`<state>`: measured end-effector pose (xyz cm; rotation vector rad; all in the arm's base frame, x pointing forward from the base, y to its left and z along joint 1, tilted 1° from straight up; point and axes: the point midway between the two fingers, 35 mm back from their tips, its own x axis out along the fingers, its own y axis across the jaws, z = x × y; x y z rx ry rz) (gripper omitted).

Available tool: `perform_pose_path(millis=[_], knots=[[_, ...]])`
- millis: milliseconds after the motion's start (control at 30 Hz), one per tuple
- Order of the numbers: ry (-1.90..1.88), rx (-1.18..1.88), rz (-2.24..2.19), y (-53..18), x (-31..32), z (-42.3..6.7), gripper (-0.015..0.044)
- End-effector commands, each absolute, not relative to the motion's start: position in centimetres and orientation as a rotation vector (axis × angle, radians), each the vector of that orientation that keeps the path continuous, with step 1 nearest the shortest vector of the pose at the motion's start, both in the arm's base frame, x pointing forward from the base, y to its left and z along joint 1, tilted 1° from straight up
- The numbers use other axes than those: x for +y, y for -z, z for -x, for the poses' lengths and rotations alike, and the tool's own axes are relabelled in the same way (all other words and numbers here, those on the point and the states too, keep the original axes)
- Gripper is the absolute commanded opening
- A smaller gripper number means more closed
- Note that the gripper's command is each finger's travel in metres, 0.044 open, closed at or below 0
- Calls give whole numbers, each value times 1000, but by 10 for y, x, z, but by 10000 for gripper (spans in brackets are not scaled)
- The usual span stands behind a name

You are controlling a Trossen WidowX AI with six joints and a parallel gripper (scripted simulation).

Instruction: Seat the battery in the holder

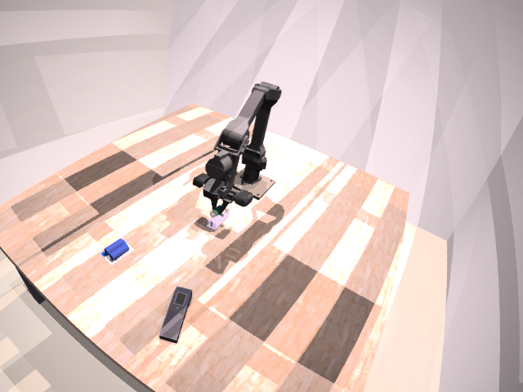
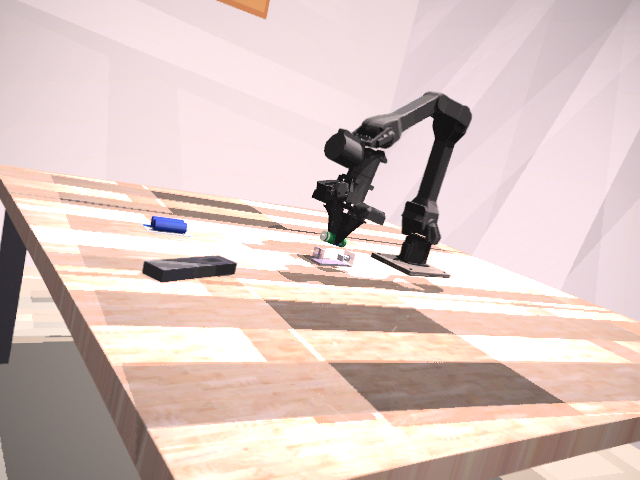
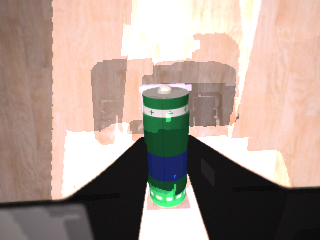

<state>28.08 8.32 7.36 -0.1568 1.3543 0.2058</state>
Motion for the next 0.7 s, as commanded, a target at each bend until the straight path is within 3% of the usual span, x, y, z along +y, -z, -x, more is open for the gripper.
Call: perform_pose_path(millis=[0,667], knots=[[-202,1312,150,-67,82,-280,75],[-211,1209,136,-58,81,-278,75]])
